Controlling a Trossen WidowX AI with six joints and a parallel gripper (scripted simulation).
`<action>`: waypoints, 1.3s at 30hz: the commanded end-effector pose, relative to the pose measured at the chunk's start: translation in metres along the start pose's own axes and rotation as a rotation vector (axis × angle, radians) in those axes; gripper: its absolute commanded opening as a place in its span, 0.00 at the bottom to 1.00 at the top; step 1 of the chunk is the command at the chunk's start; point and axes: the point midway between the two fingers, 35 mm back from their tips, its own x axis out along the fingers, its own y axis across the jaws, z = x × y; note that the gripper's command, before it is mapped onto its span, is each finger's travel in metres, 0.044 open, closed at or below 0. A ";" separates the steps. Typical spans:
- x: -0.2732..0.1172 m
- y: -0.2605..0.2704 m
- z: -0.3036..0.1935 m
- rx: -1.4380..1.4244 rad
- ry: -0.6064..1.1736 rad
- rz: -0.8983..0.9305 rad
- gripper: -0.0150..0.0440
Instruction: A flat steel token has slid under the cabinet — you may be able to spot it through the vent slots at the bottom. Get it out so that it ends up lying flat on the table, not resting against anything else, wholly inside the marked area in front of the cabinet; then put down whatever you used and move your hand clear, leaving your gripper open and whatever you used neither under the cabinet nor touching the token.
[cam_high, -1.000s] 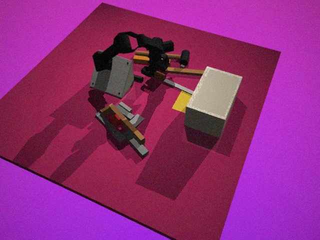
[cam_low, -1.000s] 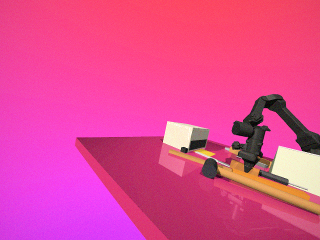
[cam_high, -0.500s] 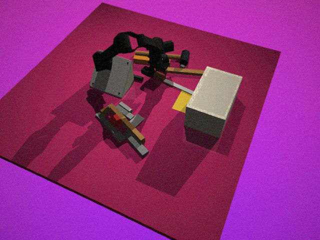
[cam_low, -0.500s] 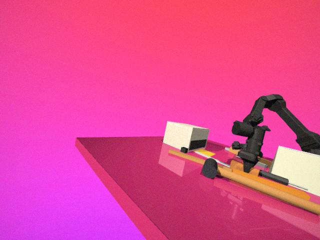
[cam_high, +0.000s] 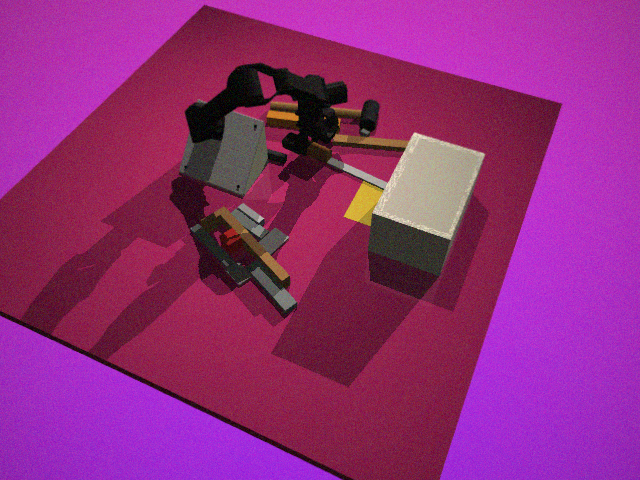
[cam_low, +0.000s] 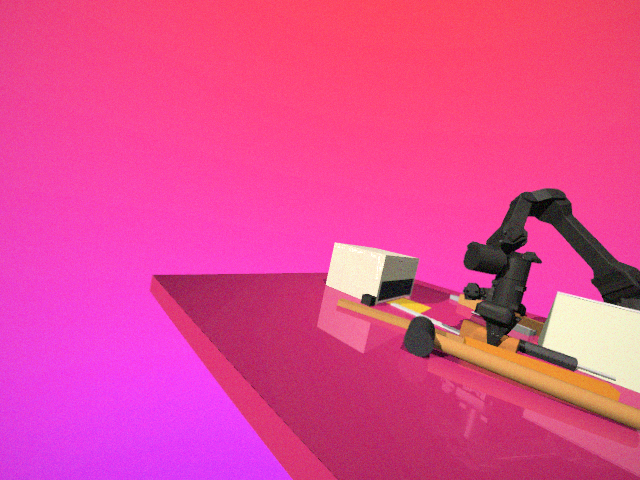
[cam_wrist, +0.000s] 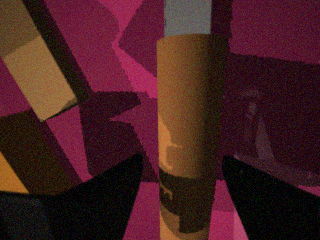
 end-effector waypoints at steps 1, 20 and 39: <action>0.000 0.000 0.000 0.000 0.000 0.000 0.58; 0.000 0.000 0.002 0.000 0.000 0.000 0.25; 0.000 0.000 0.030 -0.004 0.002 -0.003 0.25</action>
